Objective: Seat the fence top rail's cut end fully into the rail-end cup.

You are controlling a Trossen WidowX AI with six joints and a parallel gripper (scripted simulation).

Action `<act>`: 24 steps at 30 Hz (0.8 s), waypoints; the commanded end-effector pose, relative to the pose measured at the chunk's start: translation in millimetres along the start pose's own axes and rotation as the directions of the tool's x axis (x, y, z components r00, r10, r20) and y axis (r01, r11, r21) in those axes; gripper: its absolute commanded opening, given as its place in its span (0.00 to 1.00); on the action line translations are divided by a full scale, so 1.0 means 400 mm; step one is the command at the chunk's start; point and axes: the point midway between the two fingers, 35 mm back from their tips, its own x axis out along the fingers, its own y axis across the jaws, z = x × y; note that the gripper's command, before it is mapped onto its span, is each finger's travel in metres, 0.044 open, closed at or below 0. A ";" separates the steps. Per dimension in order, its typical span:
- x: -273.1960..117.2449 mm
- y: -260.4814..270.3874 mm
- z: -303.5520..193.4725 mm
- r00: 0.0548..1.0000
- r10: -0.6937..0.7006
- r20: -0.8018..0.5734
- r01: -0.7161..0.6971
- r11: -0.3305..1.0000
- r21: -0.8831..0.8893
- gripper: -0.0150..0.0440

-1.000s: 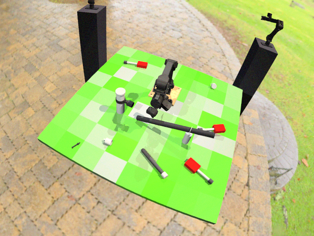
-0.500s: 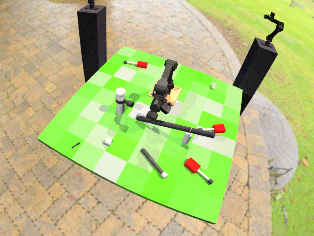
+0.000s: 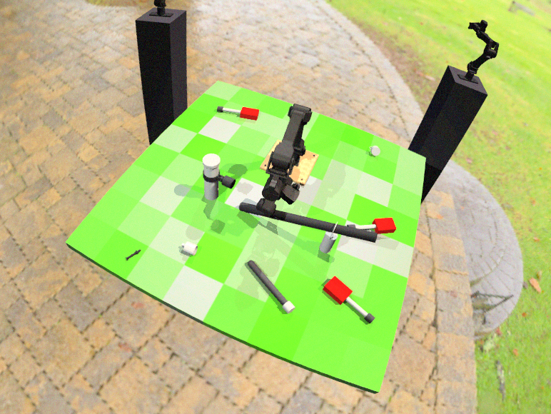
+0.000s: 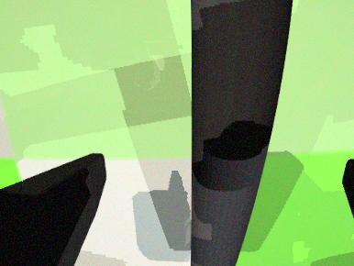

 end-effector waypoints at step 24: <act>0.115 0.003 -0.003 1.000 0.007 -0.007 -0.007 1.000 -0.004 1.00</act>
